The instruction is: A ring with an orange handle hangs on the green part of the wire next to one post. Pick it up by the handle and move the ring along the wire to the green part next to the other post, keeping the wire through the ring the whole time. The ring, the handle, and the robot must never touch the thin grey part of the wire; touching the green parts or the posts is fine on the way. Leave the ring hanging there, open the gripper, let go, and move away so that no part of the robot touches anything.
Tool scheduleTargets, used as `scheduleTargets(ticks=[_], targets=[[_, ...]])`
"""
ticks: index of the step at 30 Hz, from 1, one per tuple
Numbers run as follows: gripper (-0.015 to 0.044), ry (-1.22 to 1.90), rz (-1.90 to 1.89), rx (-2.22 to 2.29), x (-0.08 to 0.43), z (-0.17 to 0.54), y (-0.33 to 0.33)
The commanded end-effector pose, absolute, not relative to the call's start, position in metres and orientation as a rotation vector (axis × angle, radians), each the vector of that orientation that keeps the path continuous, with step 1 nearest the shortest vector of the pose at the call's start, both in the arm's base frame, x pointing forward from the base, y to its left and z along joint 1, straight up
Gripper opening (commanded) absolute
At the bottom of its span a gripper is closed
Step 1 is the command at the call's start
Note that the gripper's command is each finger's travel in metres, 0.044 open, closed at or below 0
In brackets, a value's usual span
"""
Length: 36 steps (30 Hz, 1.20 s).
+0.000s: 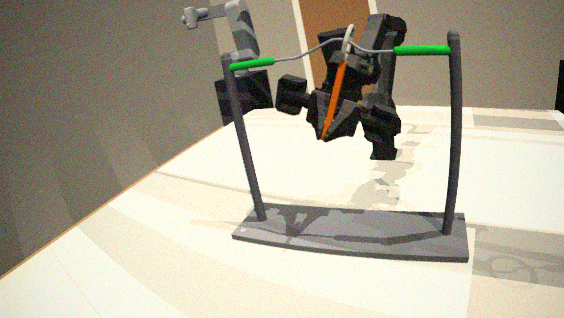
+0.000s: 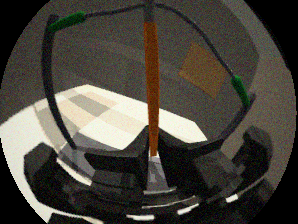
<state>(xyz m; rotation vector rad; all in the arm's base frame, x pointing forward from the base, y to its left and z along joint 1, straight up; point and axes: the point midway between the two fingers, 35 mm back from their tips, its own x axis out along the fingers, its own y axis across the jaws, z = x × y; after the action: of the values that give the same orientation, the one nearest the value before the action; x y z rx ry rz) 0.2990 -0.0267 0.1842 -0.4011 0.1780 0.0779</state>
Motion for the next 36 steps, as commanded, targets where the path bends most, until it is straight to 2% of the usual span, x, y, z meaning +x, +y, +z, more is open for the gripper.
scheduleTargets(ticks=[1,14,36], targets=[[-0.015,0.17,0.092,-0.474,0.301,0.189,-0.031],[-0.015,0.17,0.107,-0.494,0.299,0.182,-0.024],[-0.015,0.171,0.083,-0.127,0.294,0.162,0.039]])
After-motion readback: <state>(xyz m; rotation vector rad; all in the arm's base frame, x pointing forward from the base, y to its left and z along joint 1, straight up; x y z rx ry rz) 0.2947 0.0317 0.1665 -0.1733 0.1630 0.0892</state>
